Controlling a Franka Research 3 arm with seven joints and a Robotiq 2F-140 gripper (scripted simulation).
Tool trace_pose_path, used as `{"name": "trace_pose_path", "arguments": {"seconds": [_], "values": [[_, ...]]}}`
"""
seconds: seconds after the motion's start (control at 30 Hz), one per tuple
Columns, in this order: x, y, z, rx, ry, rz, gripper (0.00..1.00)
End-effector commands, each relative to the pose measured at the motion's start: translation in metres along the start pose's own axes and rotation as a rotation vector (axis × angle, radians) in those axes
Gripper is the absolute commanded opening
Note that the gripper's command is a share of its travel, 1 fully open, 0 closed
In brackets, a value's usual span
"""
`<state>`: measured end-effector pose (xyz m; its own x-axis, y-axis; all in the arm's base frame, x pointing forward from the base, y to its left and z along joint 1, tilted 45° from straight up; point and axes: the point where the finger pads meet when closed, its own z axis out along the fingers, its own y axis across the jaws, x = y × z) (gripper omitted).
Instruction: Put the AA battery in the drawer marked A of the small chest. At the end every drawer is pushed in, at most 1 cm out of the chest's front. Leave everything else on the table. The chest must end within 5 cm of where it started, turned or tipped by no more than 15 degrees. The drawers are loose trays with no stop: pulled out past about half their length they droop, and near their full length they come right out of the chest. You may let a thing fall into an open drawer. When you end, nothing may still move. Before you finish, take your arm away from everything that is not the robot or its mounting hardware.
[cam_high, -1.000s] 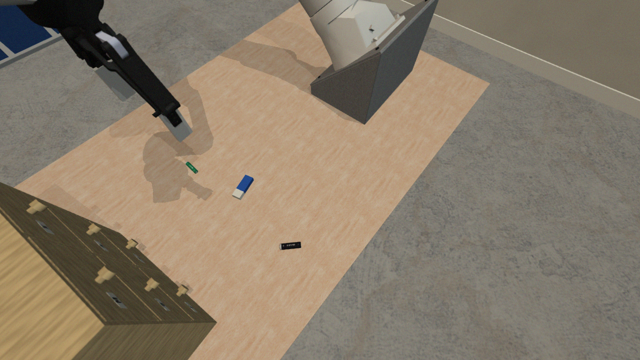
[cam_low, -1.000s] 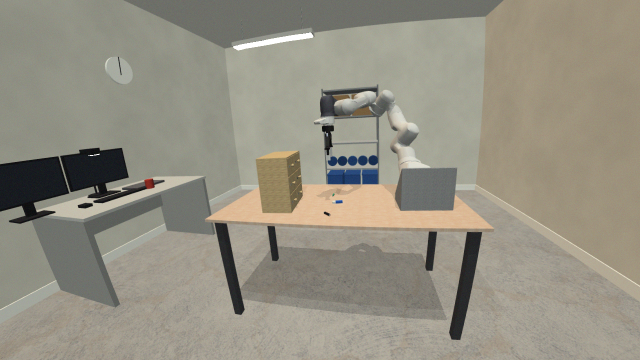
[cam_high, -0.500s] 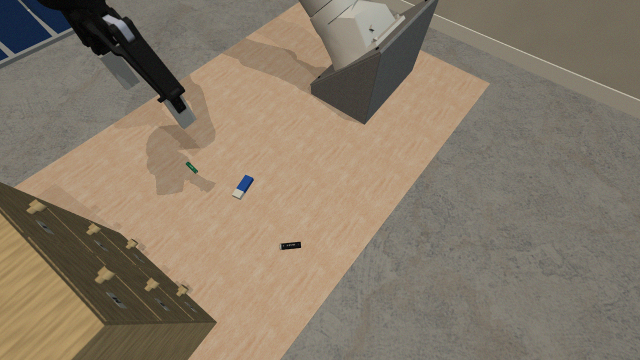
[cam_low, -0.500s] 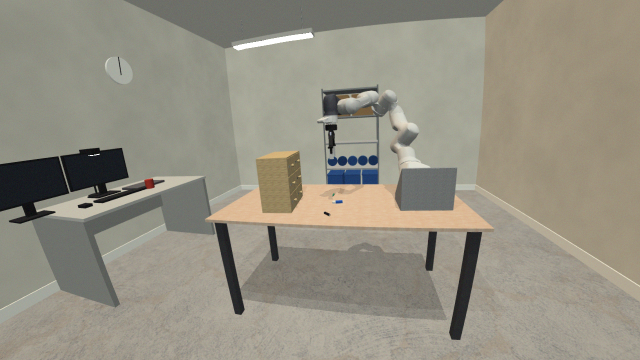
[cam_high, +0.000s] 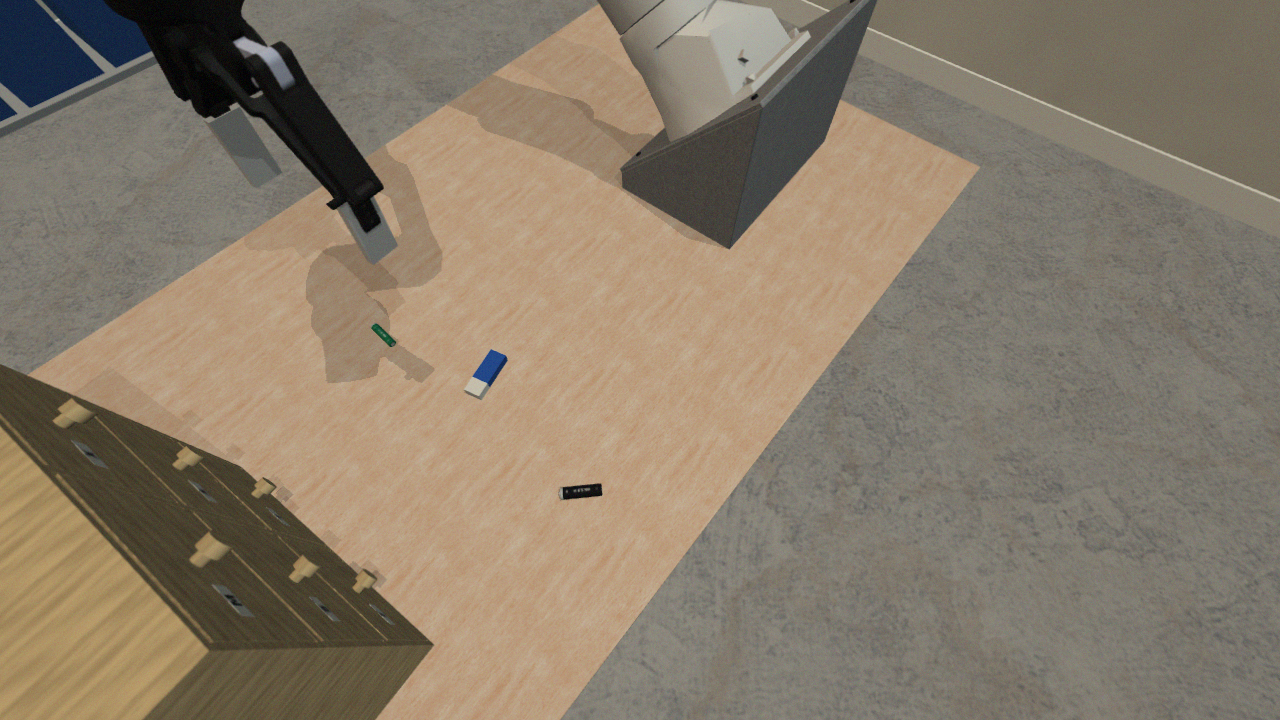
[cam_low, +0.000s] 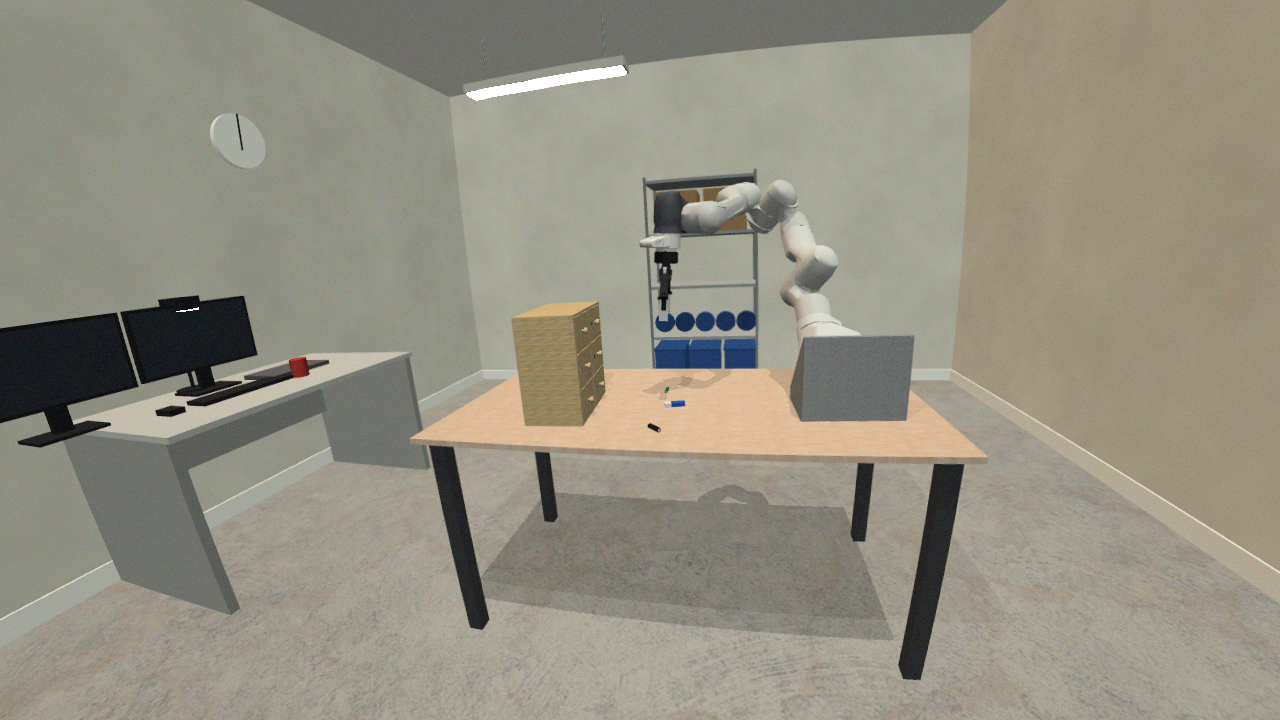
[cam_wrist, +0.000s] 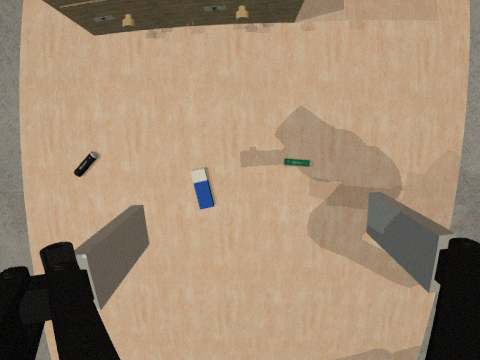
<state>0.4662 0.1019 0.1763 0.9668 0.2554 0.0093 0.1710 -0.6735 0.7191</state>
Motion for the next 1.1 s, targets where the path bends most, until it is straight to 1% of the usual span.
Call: {"name": "trace_pose_path", "arguments": {"seconds": [0.0,0.13,0.37,0.43,0.67,0.93,1.0,1.07], "values": [[0.011,-0.001,0.006,0.008,0.073,0.023,1.00],[0.020,-0.001,0.016,0.006,0.180,0.023,1.00],[0.042,-0.001,0.041,0.003,0.417,0.024,1.00],[0.042,-0.001,0.041,0.003,0.417,0.024,1.00],[0.060,0.000,0.061,0.001,0.614,0.025,1.00],[0.076,0.000,0.080,-0.002,0.796,0.025,1.00],[0.076,0.000,0.080,-0.002,0.796,0.025,1.00],[0.079,0.000,0.083,-0.002,0.834,0.025,1.00]]}}
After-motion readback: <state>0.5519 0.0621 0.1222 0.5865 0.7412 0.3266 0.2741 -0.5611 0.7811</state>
